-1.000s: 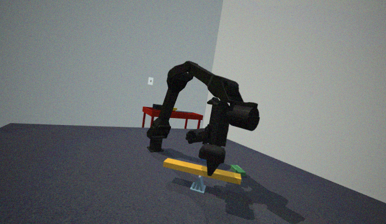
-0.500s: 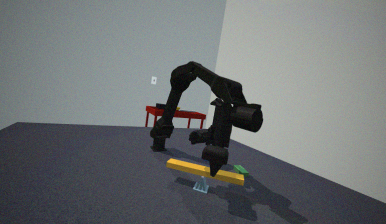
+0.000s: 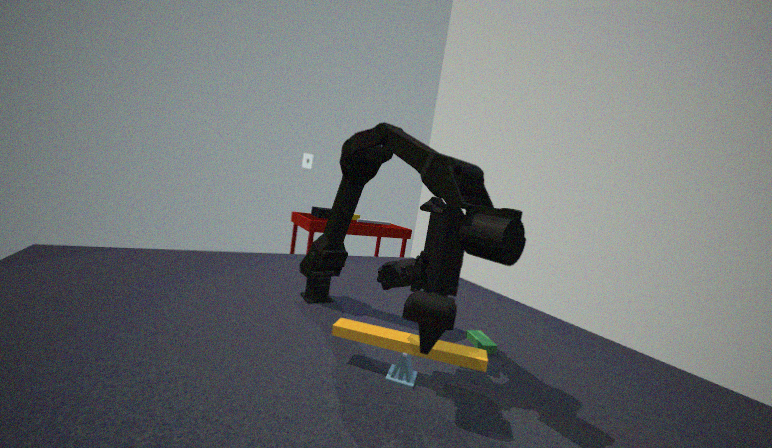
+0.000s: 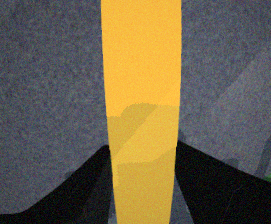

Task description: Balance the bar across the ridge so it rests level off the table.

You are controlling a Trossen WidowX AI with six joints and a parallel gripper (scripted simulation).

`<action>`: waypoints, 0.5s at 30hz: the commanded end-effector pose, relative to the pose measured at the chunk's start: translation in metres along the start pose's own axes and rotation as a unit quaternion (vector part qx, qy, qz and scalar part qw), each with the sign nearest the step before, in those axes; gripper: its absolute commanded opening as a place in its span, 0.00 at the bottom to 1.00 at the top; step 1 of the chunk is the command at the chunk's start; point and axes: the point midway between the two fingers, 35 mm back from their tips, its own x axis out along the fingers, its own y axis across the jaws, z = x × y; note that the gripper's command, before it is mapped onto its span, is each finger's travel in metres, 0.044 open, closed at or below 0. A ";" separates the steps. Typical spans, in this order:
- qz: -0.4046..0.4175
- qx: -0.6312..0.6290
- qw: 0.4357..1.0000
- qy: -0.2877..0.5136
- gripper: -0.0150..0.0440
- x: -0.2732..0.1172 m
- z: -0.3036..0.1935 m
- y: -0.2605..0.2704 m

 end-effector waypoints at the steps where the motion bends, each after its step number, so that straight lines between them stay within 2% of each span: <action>1: -0.001 0.001 1.000 0.001 0.25 0.001 -0.001 0.000; 15: -0.001 0.001 1.000 0.001 0.25 0.002 0.000 0.000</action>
